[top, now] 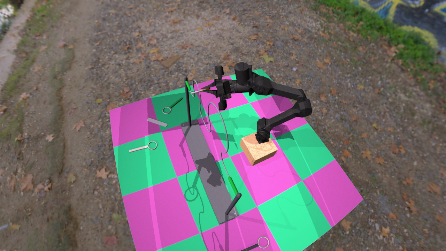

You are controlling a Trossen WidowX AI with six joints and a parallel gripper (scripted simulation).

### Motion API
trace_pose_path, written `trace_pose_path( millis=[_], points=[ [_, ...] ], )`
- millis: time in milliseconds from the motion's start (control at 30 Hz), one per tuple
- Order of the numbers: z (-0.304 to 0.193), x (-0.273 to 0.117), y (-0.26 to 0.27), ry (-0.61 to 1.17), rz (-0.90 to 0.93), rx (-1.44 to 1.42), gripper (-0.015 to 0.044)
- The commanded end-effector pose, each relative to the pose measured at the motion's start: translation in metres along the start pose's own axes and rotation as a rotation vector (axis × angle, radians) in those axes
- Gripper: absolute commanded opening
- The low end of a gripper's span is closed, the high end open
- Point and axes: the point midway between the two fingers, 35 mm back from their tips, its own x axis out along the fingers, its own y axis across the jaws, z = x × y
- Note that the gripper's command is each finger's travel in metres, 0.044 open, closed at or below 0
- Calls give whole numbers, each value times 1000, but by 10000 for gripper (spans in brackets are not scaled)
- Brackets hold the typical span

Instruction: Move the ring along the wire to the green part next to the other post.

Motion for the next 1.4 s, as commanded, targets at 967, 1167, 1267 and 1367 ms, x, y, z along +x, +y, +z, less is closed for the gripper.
trace_pose_path(
  millis=[967, 1167, 1267, 1367],
  points=[
    [11, -3, -43, -75, -342, -594, -150],
    [15, -5, -48, -86, -393, -683, -150],
    [17, -5, -51, -92, -419, -729, -150],
    [19, -6, -52, -97, -440, -765, -150]
  ],
)
